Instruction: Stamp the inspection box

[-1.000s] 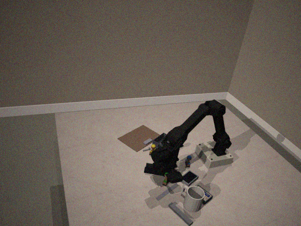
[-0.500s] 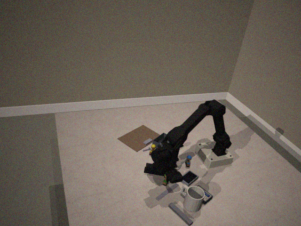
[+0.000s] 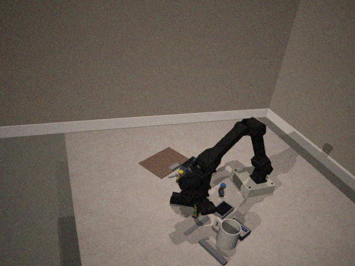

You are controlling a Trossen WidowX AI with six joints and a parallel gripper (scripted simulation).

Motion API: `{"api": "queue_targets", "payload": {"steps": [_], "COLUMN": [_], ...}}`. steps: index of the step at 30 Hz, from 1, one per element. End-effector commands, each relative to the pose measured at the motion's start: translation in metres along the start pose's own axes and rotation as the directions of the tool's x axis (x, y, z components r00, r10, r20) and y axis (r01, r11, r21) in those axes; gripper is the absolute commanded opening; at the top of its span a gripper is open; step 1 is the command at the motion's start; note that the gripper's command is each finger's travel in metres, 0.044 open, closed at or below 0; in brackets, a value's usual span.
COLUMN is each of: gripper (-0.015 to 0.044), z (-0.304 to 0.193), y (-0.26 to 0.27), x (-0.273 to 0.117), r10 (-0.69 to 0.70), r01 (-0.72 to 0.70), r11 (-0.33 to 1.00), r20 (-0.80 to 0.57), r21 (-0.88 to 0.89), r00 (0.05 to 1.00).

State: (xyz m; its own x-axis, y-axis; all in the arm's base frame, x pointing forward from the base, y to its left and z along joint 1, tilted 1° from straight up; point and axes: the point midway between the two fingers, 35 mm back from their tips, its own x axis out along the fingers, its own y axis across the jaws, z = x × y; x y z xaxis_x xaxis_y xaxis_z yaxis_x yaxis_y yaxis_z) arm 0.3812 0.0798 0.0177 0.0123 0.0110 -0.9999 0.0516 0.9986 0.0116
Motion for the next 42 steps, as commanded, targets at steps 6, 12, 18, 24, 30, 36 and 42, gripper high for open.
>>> {"api": "queue_targets", "payload": {"steps": [6, 12, 18, 24, 30, 36, 42], "gripper": [0.0, 0.0, 0.0, 0.0, 0.0, 0.0, 0.0], "z": [0.002, 0.002, 0.003, 0.003, 0.003, 0.003, 0.003], "y": [0.001, 0.001, 0.001, 0.001, 0.001, 0.001, 0.001], "x": [-0.008, -0.011, -0.014, -0.016, -0.019, -0.022, -0.025], "r10": [0.001, 0.001, 0.0, 0.0, 0.0, -0.001, -0.001], "r01": [-0.001, -0.001, 0.0, 0.0, 0.0, 0.001, 0.001], "r11": [1.0, 1.0, 1.0, 1.0, 1.0, 1.0, 1.0], "r20": [0.009, 0.009, 0.01, 0.01, 0.01, 0.01, 0.01], "r21": [0.0, 0.0, 0.0, 0.0, 0.0, 0.0, 0.0], "r00": [1.0, 1.0, 1.0, 1.0, 1.0, 1.0, 1.0]}}
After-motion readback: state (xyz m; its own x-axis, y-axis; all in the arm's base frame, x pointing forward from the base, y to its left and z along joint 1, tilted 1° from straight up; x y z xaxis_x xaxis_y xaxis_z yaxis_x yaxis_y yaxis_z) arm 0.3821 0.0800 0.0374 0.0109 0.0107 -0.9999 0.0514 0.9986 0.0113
